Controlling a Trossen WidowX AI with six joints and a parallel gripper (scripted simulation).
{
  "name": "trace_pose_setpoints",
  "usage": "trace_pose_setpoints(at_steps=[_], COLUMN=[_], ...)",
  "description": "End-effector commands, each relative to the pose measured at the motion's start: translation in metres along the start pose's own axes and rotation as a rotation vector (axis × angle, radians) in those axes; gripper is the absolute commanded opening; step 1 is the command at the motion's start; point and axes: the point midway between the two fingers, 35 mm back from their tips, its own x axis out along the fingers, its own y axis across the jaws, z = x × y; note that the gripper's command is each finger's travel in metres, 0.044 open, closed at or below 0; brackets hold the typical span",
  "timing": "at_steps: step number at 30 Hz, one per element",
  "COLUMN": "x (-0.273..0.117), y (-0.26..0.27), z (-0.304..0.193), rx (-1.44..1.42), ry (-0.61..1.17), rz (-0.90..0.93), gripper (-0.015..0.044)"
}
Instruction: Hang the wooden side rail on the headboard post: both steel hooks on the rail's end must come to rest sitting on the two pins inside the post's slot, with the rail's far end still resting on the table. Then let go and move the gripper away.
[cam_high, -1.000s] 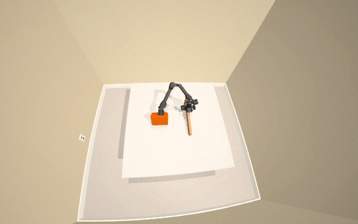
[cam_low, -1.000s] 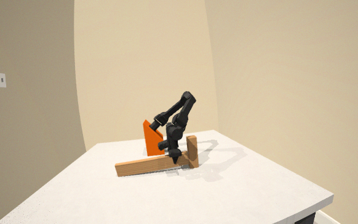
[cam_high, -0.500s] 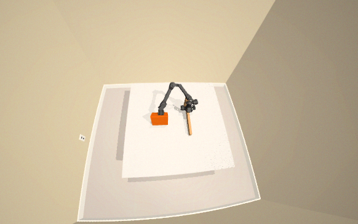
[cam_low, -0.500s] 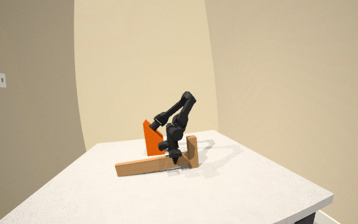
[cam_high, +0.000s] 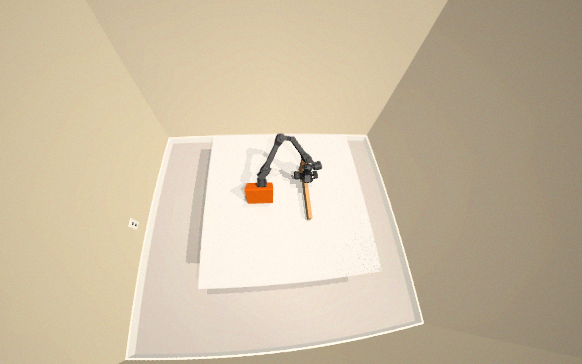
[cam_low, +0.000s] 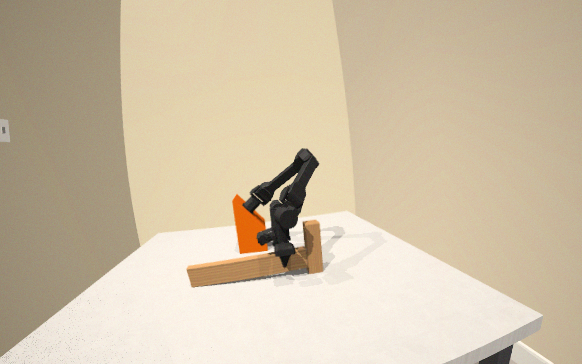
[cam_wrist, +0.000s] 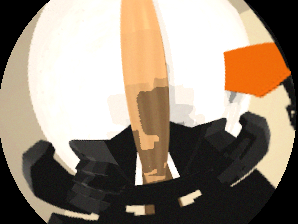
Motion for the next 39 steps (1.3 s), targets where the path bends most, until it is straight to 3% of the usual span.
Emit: trace_pose_setpoints(at_steps=[1,11,16,20,39], x=[0.000,0.000,-0.020,-0.040,-0.041], y=[0.000,0.000,0.001,0.000,0.001], z=[0.000,0.000,0.001,0.001,0.028], rx=[0.000,0.000,-0.003,-0.006,0.000], ry=[0.000,0.000,0.002,0.007,0.001], rz=[0.000,0.000,0.002,0.004,0.010], gripper=[0.0053,0.0315,0.0440,0.0440,0.0440])
